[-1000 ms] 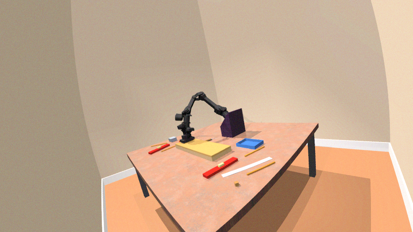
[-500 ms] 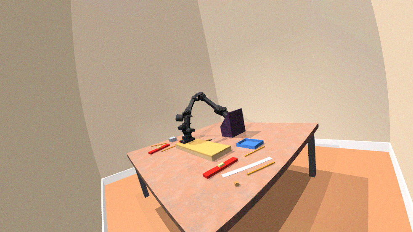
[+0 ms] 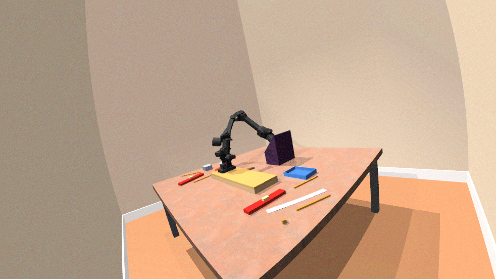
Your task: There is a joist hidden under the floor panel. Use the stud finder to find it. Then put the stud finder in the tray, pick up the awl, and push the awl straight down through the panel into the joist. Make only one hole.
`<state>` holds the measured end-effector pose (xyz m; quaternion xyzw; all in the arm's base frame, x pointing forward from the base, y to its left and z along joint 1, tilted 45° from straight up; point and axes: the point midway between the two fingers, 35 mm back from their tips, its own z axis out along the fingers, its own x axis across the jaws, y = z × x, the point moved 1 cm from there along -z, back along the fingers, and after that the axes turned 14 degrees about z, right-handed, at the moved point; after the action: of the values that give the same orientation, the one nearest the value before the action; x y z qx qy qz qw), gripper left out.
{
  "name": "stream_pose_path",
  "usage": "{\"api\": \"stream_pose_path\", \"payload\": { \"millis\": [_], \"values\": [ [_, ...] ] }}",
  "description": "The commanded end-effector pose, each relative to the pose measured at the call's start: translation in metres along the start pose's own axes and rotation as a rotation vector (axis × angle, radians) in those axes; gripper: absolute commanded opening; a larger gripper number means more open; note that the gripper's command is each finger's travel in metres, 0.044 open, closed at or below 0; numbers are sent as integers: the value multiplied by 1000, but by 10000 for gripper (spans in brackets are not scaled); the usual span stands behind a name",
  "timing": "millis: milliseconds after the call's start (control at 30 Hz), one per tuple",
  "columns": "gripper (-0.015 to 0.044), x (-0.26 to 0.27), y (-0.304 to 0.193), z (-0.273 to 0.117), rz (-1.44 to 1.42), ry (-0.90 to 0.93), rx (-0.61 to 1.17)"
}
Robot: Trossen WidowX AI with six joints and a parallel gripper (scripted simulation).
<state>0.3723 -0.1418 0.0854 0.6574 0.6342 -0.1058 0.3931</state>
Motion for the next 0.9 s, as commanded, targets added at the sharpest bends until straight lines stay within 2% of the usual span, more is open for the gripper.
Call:
{"api": "stream_pose_path", "payload": {
  "millis": [0, 867],
  "values": [
    [0, 6, -3, 1, 1, 3, 3],
    [0, 41, -12, 1, 1, 5, 3]
  ]
}}
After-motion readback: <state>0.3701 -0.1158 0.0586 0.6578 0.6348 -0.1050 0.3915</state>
